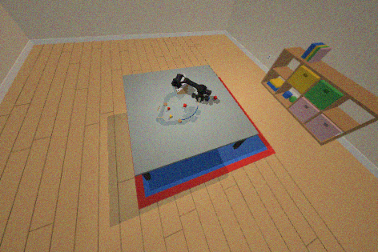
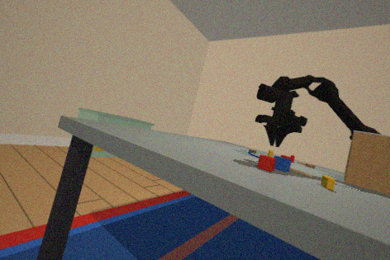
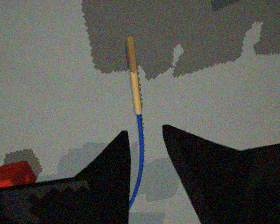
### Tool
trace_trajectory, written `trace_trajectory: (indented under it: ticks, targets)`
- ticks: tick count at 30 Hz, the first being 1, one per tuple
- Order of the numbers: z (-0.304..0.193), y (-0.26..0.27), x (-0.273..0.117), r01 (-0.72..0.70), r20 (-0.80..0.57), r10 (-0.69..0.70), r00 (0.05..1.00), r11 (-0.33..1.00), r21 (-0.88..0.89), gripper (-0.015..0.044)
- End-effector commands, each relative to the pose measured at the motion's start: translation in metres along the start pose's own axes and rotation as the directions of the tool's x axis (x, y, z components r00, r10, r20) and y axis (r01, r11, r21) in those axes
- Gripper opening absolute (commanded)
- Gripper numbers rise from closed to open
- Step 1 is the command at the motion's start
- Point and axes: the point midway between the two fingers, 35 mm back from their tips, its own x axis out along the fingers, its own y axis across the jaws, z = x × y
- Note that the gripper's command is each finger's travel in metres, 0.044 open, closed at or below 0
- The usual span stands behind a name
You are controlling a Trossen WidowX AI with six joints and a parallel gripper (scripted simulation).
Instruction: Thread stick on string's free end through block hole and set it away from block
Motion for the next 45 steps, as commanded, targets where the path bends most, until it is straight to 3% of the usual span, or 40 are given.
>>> trace_trajectory:
  ticks: [1, 45]
  targets:
    - [0.001, 0.0, 0.001, -0.001, 0.005, 0.001, 1.0, 1.0, -0.005, 0.0121]
    - [0.0, 0.001, 0.061, -0.003, 0.003, 0.003, 1.0, 1.0, -0.005, 0.0121]
